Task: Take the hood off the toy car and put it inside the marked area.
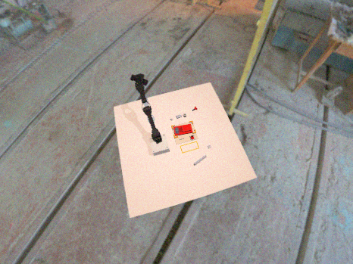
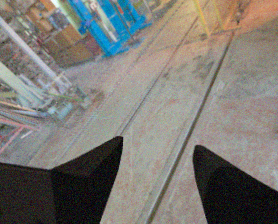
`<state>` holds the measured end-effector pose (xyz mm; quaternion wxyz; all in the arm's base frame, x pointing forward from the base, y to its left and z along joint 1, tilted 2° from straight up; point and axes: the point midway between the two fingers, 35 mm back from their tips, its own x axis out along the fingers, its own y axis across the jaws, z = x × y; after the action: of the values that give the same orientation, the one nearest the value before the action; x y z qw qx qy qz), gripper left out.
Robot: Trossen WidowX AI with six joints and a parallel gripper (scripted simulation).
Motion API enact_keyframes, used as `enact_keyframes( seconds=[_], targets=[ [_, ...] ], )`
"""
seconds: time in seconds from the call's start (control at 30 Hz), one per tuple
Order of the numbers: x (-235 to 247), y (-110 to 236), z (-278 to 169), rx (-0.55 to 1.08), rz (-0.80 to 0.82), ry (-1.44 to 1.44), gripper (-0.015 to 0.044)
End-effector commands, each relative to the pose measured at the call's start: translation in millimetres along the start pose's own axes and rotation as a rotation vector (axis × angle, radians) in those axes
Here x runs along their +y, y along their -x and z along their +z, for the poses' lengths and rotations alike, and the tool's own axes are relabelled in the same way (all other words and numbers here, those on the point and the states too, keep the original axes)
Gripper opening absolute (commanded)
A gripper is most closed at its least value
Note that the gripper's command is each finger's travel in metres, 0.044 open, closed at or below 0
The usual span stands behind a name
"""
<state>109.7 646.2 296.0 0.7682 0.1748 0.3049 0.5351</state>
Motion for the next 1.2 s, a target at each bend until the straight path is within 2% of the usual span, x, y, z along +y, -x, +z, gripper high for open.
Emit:
enact_keyframes(
  seconds=[0.0, 0.23, 0.27, 0.73, 1.17],
  targets=[
    [-2.1, -0.1, 0.7, 0.000, -0.004, 0.000, 0.0245],
    [-81.0, 0.5, 24.4, 0.022, -0.153, 0.004, 0.0429],
    [-93.4, 1.7, 27.8, 0.026, -0.176, 0.004, 0.0440],
    [-253.9, 48.7, 62.2, 0.097, -0.485, -0.030, 0.0440],
    [-396.4, 136.0, 67.2, 0.202, -0.757, -0.142, 0.0440]
  ],
)
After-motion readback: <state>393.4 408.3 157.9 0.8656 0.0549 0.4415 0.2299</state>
